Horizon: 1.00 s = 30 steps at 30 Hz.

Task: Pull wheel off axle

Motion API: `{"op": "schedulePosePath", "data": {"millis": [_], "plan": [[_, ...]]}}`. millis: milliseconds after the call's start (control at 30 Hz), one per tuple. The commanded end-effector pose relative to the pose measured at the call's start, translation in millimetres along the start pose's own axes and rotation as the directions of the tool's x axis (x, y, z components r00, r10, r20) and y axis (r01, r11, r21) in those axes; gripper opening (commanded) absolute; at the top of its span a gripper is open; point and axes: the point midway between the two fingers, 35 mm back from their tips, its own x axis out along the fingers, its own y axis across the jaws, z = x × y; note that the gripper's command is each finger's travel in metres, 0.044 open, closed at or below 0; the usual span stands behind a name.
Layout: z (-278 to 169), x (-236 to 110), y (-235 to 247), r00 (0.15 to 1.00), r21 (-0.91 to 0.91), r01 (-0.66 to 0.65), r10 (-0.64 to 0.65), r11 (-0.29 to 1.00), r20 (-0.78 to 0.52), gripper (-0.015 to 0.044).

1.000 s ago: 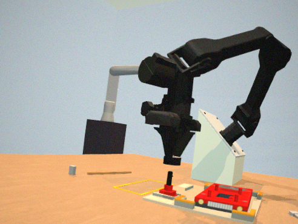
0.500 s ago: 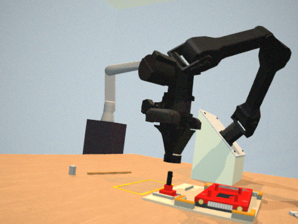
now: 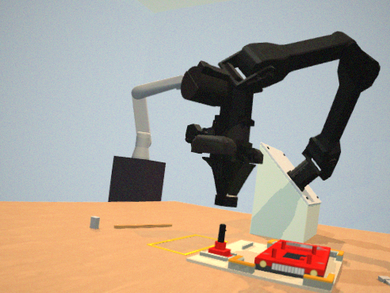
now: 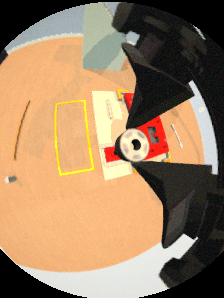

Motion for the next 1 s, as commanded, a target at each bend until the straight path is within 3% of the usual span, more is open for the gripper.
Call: {"op": "schedulePosePath", "data": {"millis": [0,667,967], "plan": [[14.9,-0.9,-7.6,1.000,0.004,0.001,-0.001,1.000,0.006,0.0000],[86.3,-8.6,-56.1,1.000,-0.002,-0.003,0.003,1.000,0.013,0.0000],[90.9,-2.7,-60.0,1.000,-0.002,-0.004,0.004,1.000,0.012,0.0000]]}}
